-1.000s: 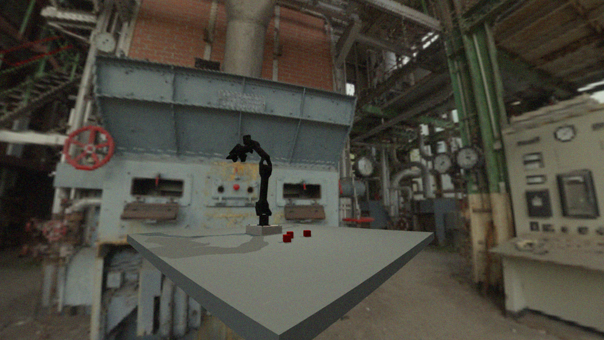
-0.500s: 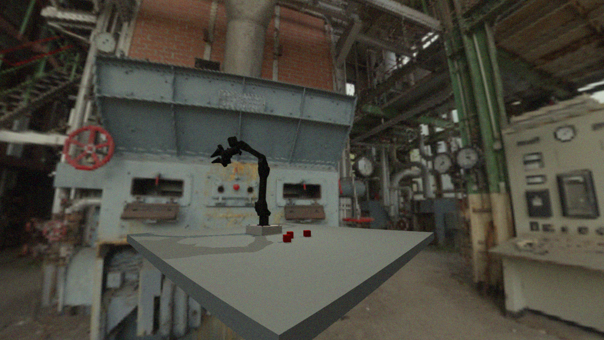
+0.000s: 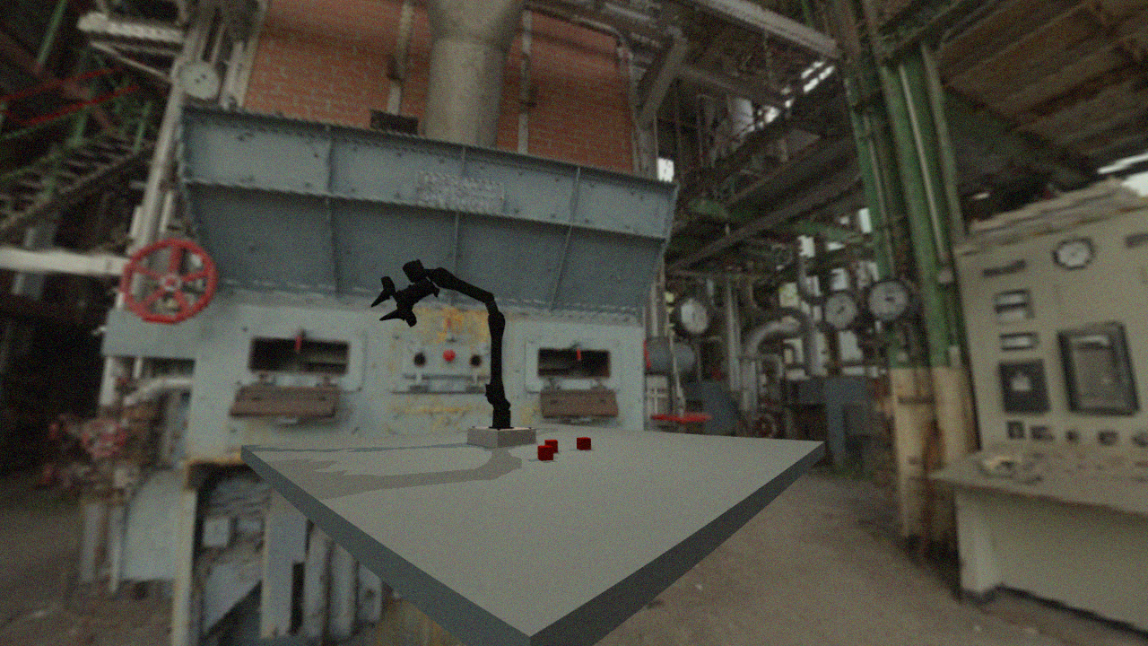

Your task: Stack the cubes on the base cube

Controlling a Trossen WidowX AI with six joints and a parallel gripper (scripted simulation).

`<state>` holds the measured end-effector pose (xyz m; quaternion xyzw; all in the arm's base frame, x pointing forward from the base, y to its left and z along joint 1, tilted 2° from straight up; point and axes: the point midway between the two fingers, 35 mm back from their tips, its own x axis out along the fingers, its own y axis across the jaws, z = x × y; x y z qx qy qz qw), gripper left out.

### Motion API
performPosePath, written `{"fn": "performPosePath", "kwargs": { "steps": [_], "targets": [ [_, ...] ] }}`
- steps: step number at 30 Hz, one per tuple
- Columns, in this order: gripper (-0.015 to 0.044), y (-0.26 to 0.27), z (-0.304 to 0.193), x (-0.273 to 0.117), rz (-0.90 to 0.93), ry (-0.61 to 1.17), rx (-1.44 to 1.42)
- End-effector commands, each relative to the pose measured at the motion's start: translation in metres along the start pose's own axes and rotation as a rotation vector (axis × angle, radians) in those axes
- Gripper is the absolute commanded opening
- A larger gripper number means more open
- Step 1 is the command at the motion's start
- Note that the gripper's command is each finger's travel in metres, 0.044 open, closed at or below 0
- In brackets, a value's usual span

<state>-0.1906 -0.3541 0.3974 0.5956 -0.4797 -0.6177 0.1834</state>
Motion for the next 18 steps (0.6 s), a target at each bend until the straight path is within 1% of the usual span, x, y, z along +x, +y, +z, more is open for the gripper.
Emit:
{"fn": "performPosePath", "kwargs": {
  "steps": [1,10,18],
  "targets": [
    [0.0265,-0.02,-0.037,0.022,-0.079,0.07,-0.134],
    [0.0265,-0.07,-0.125,0.049,-0.207,0.25,-0.449],
    [0.0265,-0.126,-0.2,0.053,-0.296,0.418,-0.747]
  ]
}}
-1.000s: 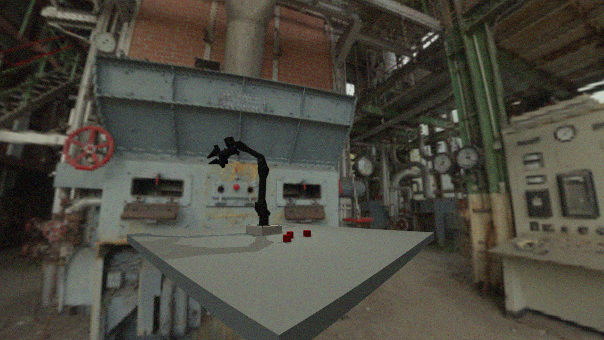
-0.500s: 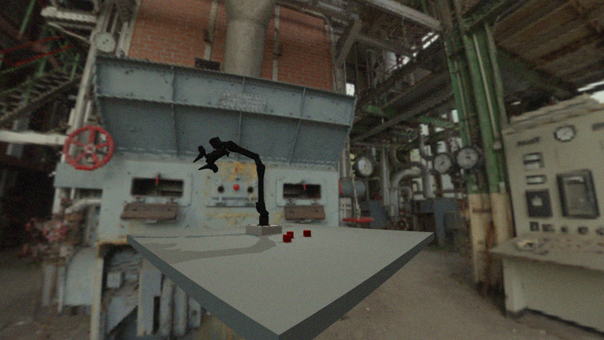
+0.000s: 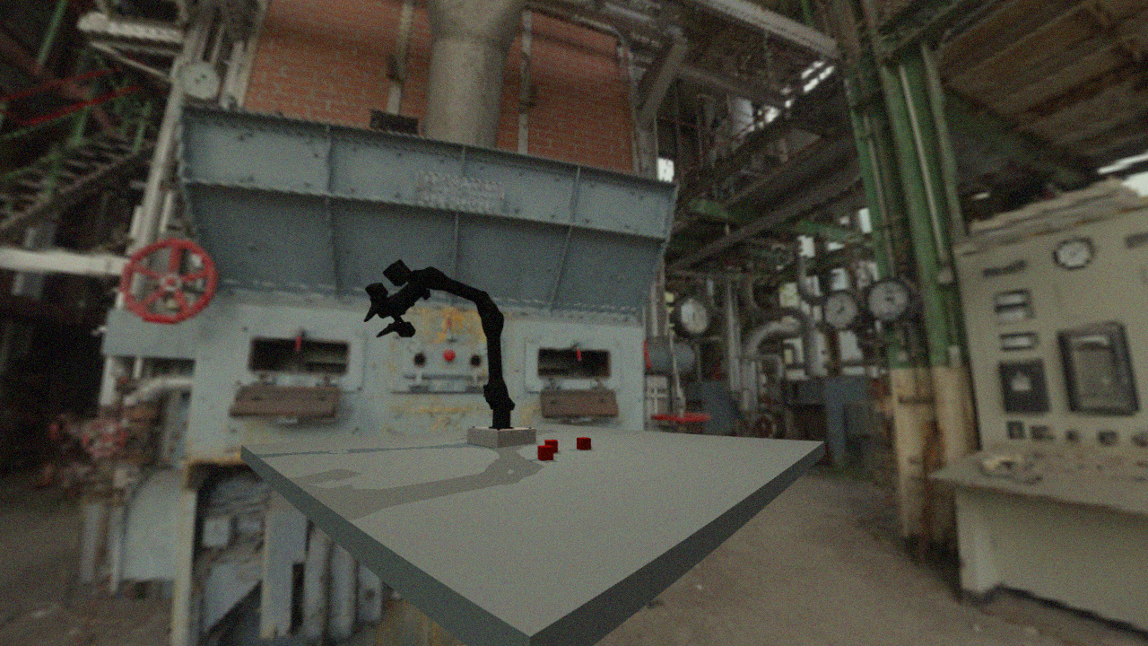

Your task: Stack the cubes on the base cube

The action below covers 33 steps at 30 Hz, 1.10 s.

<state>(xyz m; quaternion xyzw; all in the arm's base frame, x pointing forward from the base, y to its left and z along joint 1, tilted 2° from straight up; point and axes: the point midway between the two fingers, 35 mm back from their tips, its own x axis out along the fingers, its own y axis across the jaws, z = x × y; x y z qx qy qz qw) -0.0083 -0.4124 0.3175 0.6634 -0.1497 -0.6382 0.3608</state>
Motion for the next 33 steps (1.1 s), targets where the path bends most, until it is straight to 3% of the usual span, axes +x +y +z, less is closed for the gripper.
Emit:
{"fn": "performPosePath", "kwargs": {
  "steps": [1,16,33],
  "targets": [
    [0.0265,-0.004,-0.043,0.021,-0.056,0.077,-0.157],
    [0.0265,-0.043,-0.208,0.055,-0.172,0.366,-0.771],
    [0.0265,-0.145,-0.365,0.035,-0.226,0.676,-1.519]
  ]
}}
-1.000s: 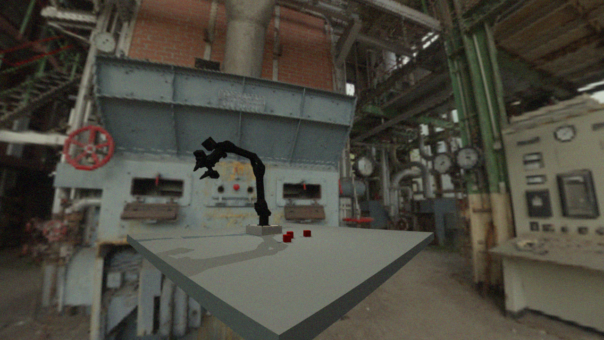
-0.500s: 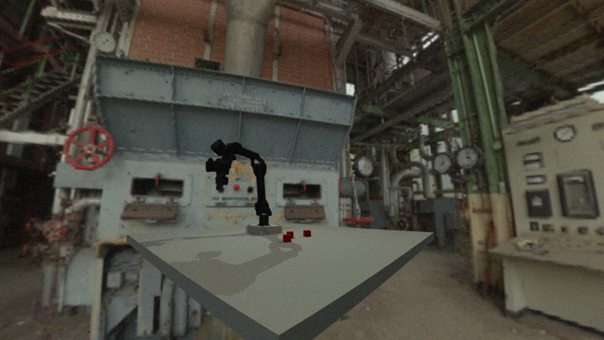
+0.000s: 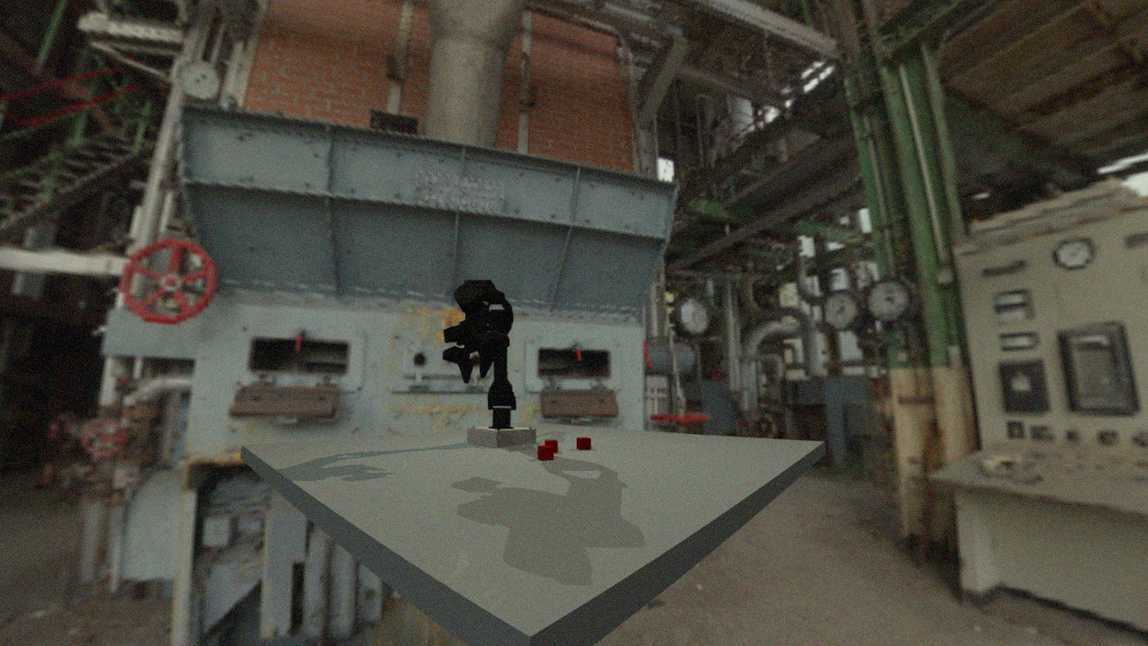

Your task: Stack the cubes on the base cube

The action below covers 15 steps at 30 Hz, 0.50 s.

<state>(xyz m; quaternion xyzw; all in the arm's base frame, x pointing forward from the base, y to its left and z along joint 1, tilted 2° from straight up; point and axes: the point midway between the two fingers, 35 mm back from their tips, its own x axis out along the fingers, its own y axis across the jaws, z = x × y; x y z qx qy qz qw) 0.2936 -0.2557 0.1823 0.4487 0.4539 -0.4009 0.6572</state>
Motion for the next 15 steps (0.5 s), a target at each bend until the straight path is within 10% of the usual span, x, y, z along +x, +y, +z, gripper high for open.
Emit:
{"fn": "performPosePath", "kwargs": {
  "steps": [1,15],
  "targets": [
    [0.0265,0.023,-0.033,0.018,-0.031,0.07,-0.186],
    [0.0265,0.08,-0.162,0.056,-0.093,0.269,-0.84]
  ]
}}
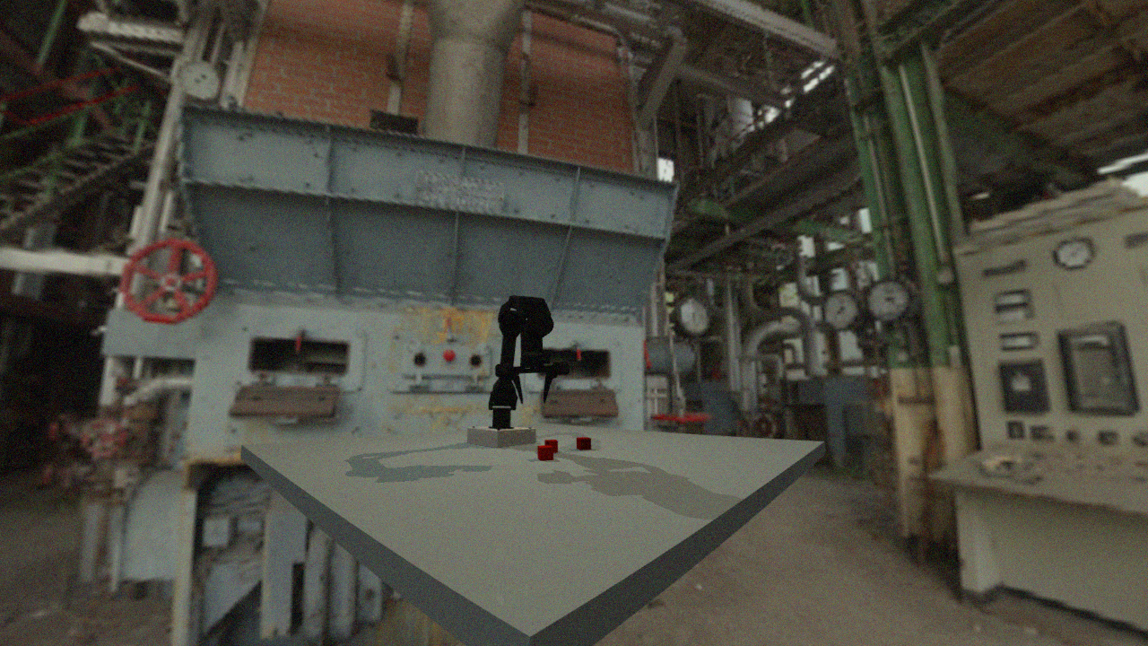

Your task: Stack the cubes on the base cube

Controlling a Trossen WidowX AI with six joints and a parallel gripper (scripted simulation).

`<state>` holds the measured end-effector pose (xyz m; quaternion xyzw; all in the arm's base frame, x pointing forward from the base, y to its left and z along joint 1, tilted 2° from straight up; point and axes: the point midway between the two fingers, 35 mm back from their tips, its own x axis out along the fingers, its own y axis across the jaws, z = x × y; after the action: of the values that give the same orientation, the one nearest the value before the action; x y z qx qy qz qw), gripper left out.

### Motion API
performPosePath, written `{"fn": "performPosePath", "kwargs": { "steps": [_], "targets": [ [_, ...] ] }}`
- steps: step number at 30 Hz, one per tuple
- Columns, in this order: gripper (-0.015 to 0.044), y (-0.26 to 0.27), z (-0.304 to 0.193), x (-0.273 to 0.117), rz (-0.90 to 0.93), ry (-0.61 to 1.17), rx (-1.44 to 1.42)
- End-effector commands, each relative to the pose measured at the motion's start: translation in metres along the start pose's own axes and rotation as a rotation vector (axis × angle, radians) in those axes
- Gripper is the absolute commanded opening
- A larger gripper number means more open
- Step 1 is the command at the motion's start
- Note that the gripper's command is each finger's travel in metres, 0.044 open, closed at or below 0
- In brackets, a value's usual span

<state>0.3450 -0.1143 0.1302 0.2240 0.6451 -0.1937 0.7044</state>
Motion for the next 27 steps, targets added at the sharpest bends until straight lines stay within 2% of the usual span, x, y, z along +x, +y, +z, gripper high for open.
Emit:
{"fn": "performPosePath", "kwargs": {
  "steps": [1,9,17,27],
  "targets": [
    [0.0265,0.029,-0.022,0.016,-0.028,0.065,-0.184],
    [0.0265,0.034,-0.026,0.02,-0.032,0.074,-0.215],
    [0.0265,0.031,-0.03,0.079,-0.031,0.074,-0.215],
    [0.0265,0.031,-0.031,0.095,-0.031,0.074,-0.215]
  ]
}}
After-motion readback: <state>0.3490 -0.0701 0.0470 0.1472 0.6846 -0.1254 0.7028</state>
